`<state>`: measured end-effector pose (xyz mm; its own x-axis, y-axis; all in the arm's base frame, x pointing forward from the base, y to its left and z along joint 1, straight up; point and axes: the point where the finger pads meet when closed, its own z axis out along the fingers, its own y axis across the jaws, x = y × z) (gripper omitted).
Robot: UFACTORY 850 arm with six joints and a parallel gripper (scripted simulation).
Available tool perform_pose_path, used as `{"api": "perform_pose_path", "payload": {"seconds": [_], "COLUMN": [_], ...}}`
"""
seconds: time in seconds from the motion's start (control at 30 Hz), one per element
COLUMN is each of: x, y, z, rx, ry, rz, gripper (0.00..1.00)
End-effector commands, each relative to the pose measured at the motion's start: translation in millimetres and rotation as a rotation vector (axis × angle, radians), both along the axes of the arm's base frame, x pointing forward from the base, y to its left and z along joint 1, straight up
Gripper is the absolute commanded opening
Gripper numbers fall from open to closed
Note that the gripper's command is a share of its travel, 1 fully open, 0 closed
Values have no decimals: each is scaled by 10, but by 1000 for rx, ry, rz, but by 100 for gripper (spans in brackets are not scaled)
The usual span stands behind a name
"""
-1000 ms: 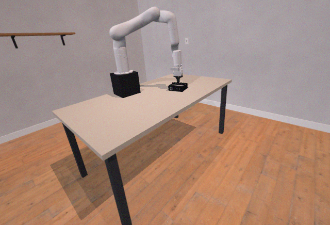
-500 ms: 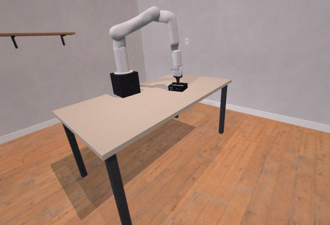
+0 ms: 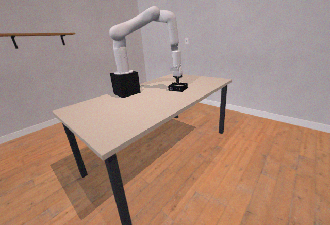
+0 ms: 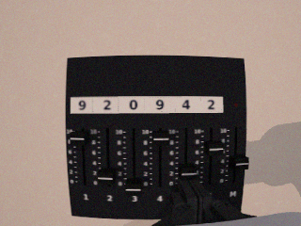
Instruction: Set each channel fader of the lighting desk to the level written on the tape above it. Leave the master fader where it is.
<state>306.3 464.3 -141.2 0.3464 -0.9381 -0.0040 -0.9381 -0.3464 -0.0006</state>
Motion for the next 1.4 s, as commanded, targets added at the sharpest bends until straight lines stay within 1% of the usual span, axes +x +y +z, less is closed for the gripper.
{"api": "perform_pose_path", "payload": {"seconds": [0.0, 1.37], "x": [15, 29], "y": [-18, -56], "z": [7, 7], "rx": [1, 1], "ry": [-1, -1], "rz": [0, 0], "gripper": [0, 0]}}
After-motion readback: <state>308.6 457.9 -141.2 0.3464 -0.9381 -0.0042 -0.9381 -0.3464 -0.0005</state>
